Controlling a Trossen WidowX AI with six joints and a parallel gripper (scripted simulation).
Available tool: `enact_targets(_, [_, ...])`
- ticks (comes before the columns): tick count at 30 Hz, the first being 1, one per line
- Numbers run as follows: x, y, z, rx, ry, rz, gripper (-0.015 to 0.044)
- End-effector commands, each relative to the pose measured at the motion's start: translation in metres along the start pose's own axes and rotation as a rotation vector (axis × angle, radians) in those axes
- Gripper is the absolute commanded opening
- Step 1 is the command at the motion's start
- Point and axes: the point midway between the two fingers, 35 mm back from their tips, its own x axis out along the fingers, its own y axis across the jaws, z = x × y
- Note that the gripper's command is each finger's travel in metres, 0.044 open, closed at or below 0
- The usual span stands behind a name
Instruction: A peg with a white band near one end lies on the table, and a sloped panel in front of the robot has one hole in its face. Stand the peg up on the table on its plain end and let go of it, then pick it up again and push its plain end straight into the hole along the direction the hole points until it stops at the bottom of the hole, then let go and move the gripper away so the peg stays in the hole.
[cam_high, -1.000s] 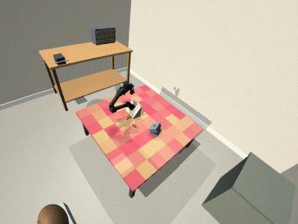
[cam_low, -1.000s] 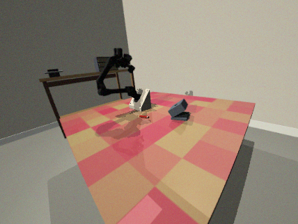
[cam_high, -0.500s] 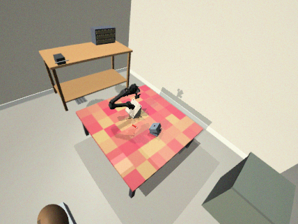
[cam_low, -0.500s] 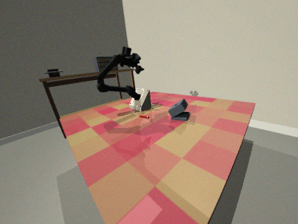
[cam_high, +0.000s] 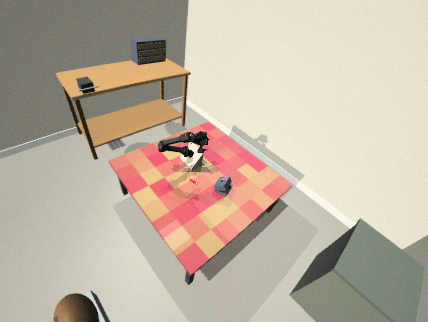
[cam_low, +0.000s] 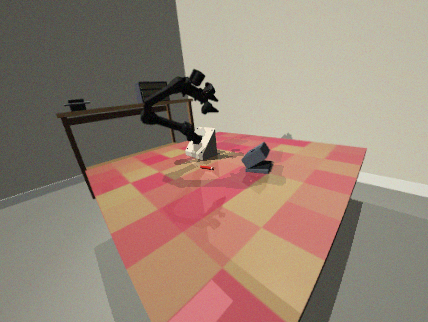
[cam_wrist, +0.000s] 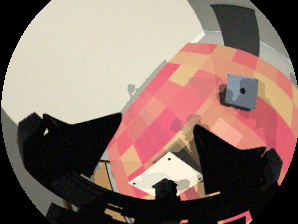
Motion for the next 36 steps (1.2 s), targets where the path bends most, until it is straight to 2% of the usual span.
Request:
enact_targets(1, [0.009, -0.034, 0.007, 0.028, 0.024, -0.117, 0.044])
enact_targets(13, [0.025, -0.15, -0.001, 0.117, 0.197, -0.479, 0.044])
enact_targets(27, [0.015, -0.267, -0.058, 0.168, 0.558, -0.784, 0.044])
enact_targets(36, [0.014, -0.279, -0.067, 0.171, 0.604, -0.806, 0.044])
